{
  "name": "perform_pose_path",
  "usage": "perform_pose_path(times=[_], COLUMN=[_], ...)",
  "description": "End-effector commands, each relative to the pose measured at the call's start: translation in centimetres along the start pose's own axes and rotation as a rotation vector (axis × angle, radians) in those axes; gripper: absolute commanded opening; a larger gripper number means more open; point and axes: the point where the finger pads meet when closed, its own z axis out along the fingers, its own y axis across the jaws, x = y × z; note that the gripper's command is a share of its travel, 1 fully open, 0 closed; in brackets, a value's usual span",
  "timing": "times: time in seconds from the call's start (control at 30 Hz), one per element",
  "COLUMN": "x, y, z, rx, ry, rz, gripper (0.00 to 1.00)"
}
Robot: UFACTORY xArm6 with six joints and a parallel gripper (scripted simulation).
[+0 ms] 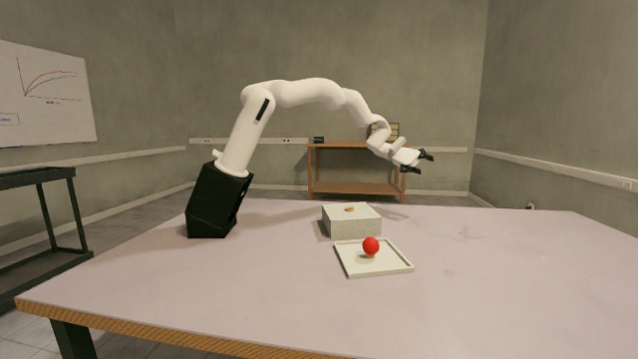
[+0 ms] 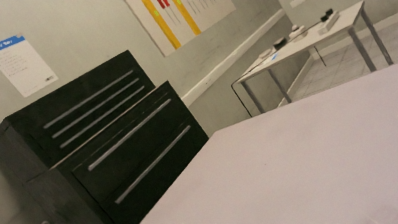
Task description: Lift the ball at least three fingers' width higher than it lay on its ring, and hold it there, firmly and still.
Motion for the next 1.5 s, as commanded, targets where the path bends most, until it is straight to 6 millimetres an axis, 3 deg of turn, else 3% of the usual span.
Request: perform_pose_path(times=[0.0, 0.7, 1.1, 1.27, 1.47], x=[0.2, 0.2, 1.6, 3.4, 6.7], y=[-0.3, -0.2, 1.7, 4.1, 8.3], z=[0.0, 0.1, 2.2, 4.2, 6.7], rx=[0.001, -0.004, -0.101, -0.214, -0.360], ry=[0.000, 0.000, -0.015, -0.053, -0.141], rz=[0.006, -0.001, -0.151, -0.322, -0.545], gripper=[1.00, 1.00, 1.00, 1.00, 1.00])
